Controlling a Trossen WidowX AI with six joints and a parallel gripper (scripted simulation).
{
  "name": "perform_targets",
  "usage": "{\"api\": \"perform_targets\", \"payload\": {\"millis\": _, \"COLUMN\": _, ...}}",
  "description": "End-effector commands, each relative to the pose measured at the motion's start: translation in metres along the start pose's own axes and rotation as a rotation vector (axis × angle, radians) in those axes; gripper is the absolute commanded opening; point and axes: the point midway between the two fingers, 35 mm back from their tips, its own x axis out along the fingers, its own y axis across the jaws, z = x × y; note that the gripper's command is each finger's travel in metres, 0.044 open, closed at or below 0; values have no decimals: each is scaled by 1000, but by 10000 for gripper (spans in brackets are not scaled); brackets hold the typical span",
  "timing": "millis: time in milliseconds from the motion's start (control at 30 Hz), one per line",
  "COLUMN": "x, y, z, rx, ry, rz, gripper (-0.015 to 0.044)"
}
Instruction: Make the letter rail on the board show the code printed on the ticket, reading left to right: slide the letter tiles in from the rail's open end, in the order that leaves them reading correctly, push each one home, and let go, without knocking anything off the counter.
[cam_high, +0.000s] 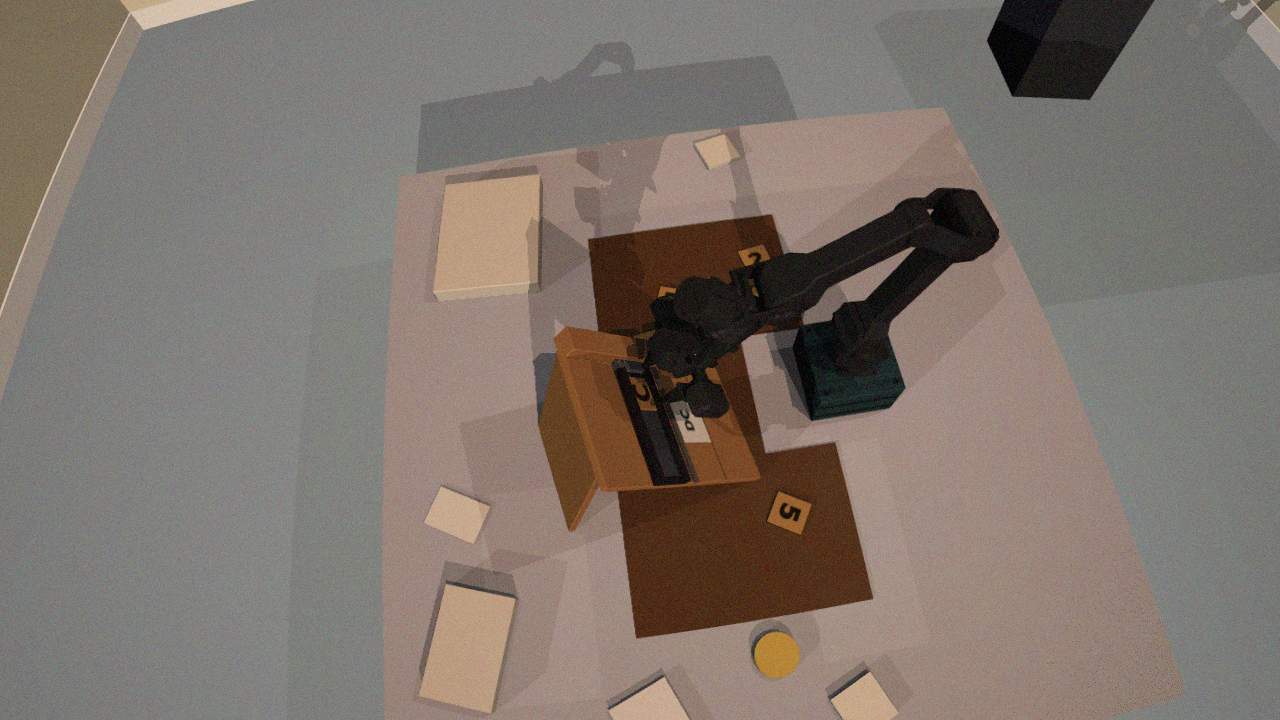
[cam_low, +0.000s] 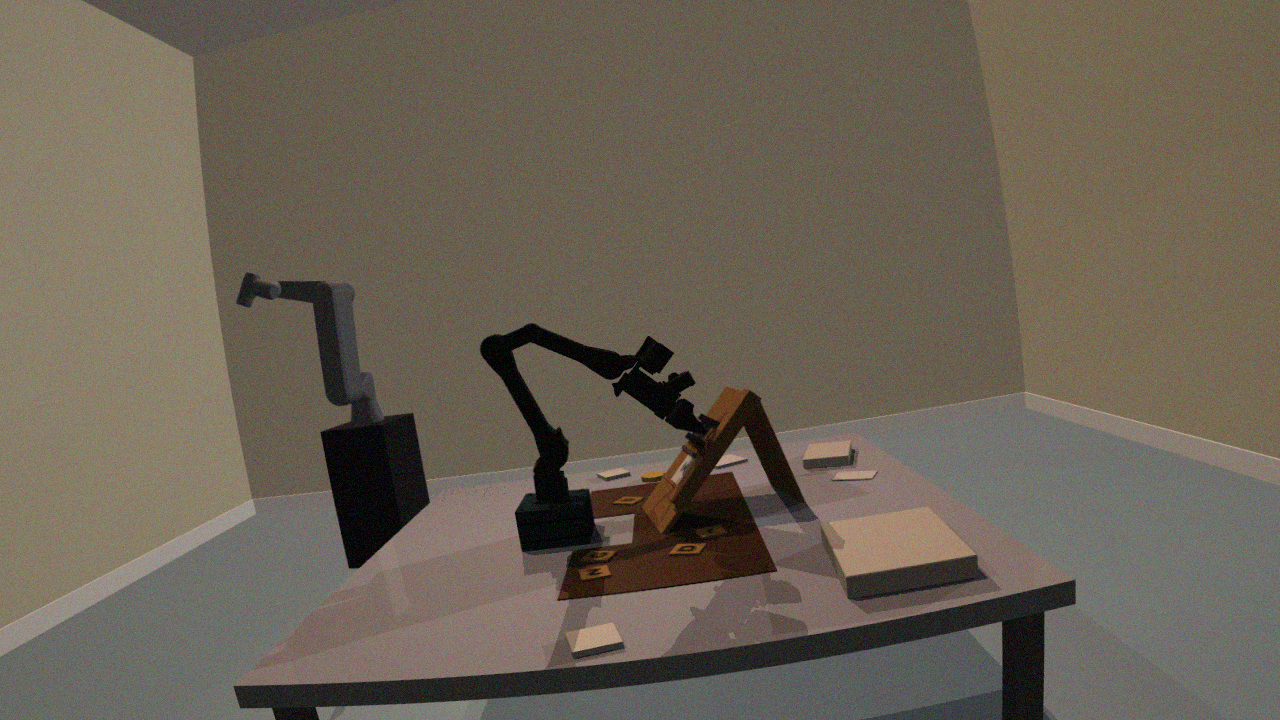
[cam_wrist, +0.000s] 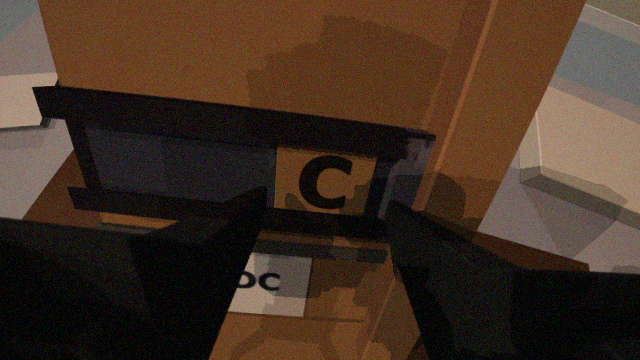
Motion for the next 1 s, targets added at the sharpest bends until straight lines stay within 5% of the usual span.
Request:
{"api": "perform_targets", "payload": {"millis": 0, "x": -3, "y": 0, "z": 0, "rx": -3, "ry": -2, "rz": 2, "gripper": 295}}
{"api": "perform_targets", "payload": {"millis": 967, "x": -20, "y": 0, "z": -1, "rx": -3, "ry": -1, "rz": 2, "gripper": 295}}
